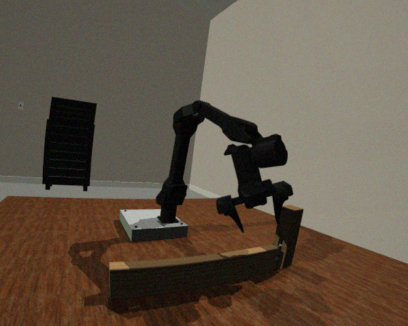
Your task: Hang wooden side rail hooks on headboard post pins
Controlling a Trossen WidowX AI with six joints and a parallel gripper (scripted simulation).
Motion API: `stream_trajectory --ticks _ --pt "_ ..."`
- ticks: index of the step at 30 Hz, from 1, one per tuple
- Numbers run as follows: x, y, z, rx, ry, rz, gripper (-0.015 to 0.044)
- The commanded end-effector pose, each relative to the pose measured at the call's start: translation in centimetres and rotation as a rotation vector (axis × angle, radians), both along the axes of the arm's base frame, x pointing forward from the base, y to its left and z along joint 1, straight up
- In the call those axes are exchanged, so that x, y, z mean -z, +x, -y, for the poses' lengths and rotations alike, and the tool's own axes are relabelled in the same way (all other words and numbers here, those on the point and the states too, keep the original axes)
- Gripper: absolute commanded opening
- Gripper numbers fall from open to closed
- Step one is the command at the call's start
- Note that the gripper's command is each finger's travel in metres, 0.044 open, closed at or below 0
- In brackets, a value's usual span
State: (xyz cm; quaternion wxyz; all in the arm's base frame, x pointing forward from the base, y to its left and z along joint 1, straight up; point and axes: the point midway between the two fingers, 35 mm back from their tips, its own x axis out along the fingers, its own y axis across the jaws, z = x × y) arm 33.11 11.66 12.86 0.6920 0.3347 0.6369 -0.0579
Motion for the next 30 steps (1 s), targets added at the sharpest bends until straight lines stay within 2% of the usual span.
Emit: stream_trajectory --ticks 1,7,30 --pt "-0.53 0.78 0.67 0.786 -0.164 -0.302 0.044" --pt "-0.95 0.92 0.89 1.016 -0.203 -0.335 0.044" --pt "-0.81 0.93 0.89 1.021 -0.204 -0.335 0.044"
